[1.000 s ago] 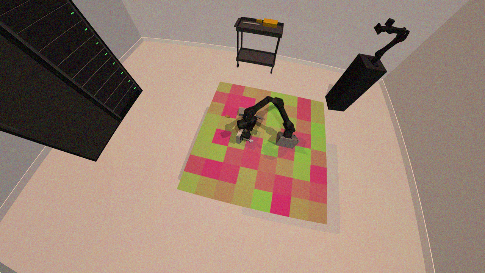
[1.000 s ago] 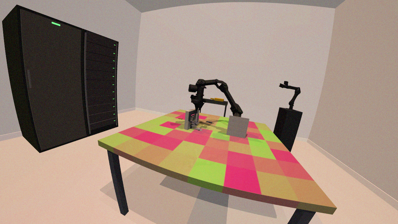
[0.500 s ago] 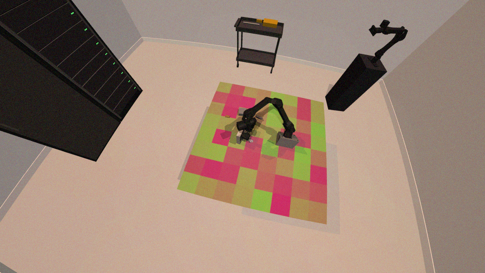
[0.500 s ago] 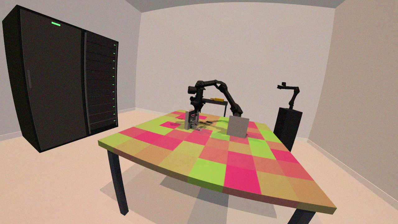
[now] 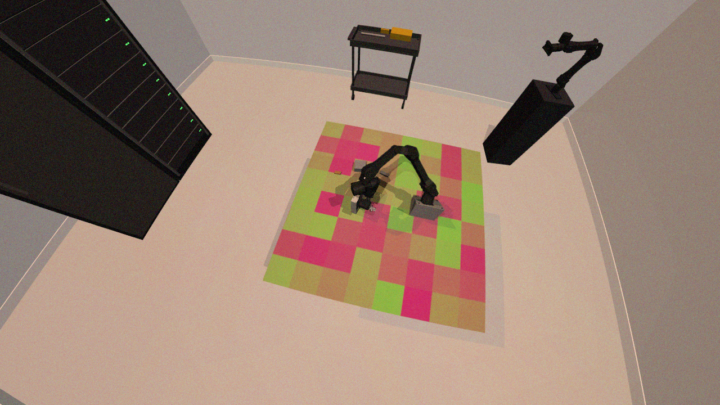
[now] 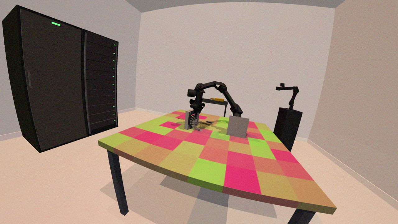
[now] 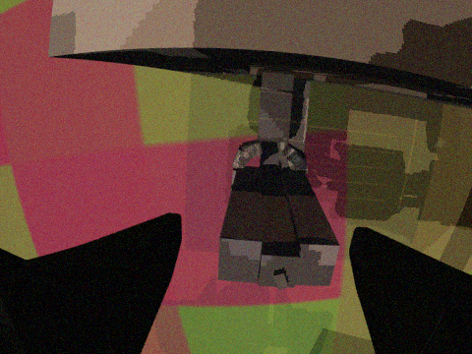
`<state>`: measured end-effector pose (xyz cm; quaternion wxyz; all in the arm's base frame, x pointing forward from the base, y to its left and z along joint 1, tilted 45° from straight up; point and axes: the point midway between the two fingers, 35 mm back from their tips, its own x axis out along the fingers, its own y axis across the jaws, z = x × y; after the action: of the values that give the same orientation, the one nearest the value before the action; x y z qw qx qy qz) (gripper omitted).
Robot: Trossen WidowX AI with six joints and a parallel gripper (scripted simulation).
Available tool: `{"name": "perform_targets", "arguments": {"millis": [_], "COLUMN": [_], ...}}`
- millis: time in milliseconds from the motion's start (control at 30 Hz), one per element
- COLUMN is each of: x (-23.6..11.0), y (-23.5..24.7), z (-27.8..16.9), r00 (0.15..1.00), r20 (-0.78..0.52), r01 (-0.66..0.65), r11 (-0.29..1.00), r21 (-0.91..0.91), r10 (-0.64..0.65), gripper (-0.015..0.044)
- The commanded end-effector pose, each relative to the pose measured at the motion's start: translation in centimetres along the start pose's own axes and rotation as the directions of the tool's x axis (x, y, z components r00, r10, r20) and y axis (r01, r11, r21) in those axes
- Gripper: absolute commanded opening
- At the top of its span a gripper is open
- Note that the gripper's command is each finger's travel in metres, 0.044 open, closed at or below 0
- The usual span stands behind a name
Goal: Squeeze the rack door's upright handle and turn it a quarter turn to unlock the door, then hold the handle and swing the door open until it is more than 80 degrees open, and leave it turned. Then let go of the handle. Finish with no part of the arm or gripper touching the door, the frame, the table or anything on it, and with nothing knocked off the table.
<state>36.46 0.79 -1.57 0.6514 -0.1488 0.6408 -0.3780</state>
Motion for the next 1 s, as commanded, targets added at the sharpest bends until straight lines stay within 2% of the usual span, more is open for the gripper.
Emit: {"name": "perform_targets", "arguments": {"millis": [0, 533, 767, 967], "x": [1.0, 3.3, 3.3, 3.3], "y": [-0.1, -0.3, -0.3, -0.3], "z": [-0.1, -0.3, -0.3, -0.3], "r00": [1.000, 1.000, 1.000, 1.000], "r20": [-0.004, -0.004, -0.004, -0.004], "r01": [0.007, 0.009, 0.009, 0.009], "r11": [1.000, 1.000, 1.000, 1.000], "r21": [-0.004, -0.004, -0.004, -0.004], "r10": [-0.007, -0.009, -0.009, -0.009], "gripper": [0.0284, 0.0284, 0.0100, 0.0060]}}
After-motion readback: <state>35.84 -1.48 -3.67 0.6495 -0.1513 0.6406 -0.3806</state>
